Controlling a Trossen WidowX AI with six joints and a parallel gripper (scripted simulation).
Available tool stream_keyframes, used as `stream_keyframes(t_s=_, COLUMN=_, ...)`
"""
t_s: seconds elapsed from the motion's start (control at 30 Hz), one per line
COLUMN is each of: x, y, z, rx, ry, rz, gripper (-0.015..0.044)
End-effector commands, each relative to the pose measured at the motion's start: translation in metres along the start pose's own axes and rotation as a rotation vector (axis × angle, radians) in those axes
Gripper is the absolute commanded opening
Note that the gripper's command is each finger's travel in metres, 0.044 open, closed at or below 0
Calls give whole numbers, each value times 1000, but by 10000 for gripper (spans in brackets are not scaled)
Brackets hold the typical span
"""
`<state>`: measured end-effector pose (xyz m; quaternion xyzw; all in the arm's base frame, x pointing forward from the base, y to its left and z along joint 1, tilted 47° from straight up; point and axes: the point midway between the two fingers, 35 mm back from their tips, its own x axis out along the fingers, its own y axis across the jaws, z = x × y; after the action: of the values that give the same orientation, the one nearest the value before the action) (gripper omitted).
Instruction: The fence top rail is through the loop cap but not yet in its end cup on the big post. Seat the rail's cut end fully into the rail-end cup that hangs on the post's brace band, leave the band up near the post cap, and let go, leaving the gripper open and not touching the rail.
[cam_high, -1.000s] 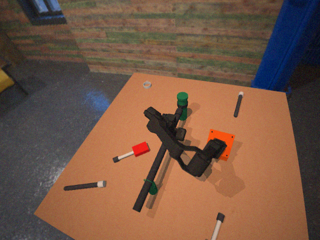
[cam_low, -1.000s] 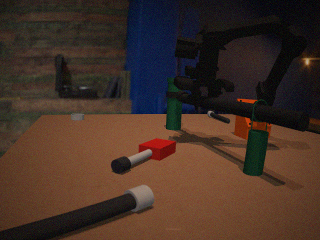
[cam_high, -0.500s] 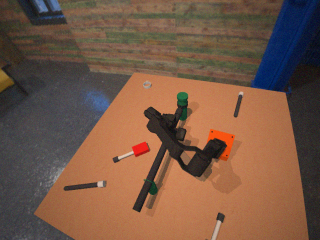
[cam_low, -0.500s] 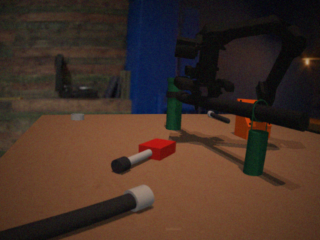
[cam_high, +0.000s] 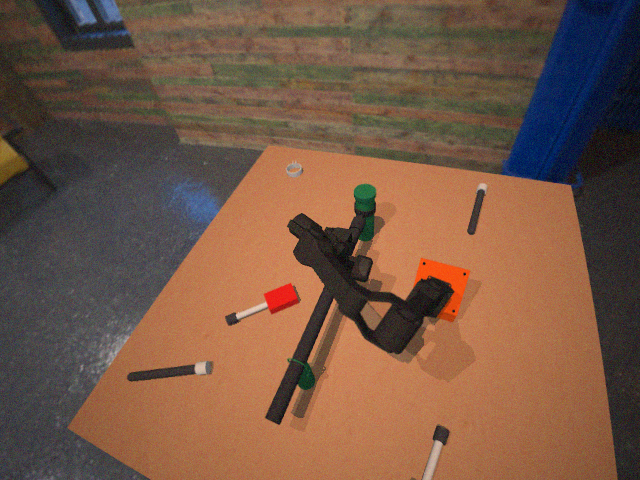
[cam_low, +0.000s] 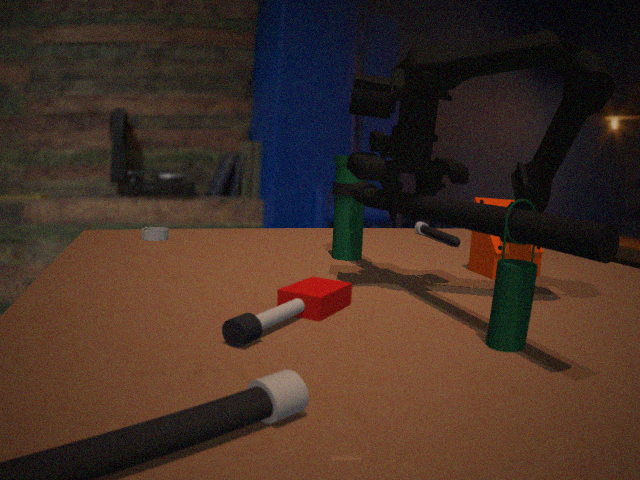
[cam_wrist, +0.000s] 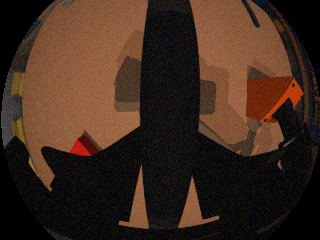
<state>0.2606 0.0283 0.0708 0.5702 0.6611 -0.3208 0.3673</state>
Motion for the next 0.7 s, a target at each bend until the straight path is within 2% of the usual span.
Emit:
stream_keyframes(t_s=0.0, x=0, y=0, z=0, rx=0, ry=0, rz=0, gripper=0)
stream_keyframes(t_s=0.67, x=-1, y=0, z=1, rx=1, ry=-6, rz=0, gripper=0)
